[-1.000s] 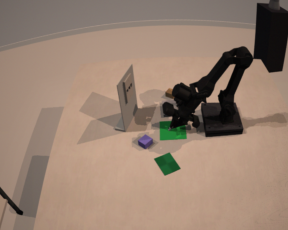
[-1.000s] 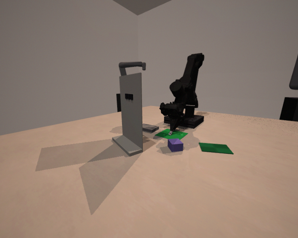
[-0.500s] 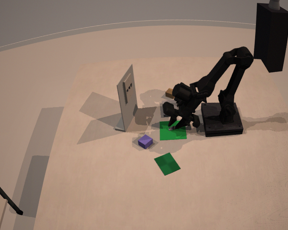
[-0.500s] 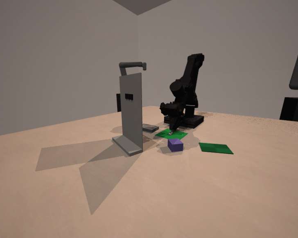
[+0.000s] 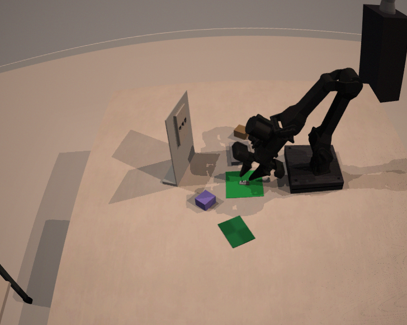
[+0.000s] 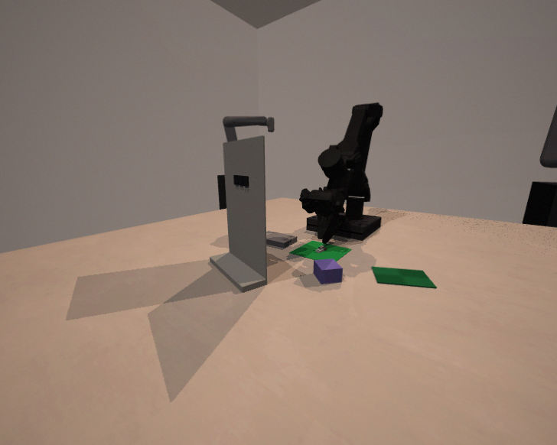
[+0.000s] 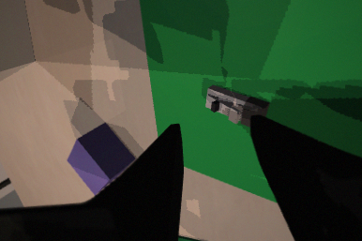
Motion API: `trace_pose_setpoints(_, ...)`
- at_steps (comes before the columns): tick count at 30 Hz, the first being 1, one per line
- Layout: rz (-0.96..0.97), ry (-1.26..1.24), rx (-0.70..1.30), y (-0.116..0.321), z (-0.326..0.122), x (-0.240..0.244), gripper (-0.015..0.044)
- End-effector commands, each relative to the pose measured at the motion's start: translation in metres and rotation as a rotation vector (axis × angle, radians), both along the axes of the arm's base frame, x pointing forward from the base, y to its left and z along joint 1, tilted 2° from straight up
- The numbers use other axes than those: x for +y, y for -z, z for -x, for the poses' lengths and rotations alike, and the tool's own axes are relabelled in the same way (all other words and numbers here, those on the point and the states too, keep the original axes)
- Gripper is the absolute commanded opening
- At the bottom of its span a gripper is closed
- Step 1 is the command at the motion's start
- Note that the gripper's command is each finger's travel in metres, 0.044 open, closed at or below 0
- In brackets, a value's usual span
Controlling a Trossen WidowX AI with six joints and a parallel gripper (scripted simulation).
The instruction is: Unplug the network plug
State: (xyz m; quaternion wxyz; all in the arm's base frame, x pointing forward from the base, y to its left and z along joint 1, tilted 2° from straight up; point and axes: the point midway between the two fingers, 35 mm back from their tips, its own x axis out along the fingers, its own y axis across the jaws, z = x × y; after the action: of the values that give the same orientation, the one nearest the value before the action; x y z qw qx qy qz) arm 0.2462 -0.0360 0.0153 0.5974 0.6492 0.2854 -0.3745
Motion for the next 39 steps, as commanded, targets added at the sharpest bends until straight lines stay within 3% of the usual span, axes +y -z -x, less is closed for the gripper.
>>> trace_pose_setpoints(1, 0.001, 0.000, -0.007, -0.005, 0.000, 0.000, 0.0156)
trace_pose_setpoints(39, 0.002, 0.002, -0.006, -0.042, 0.005, 0.000, 0.0156)
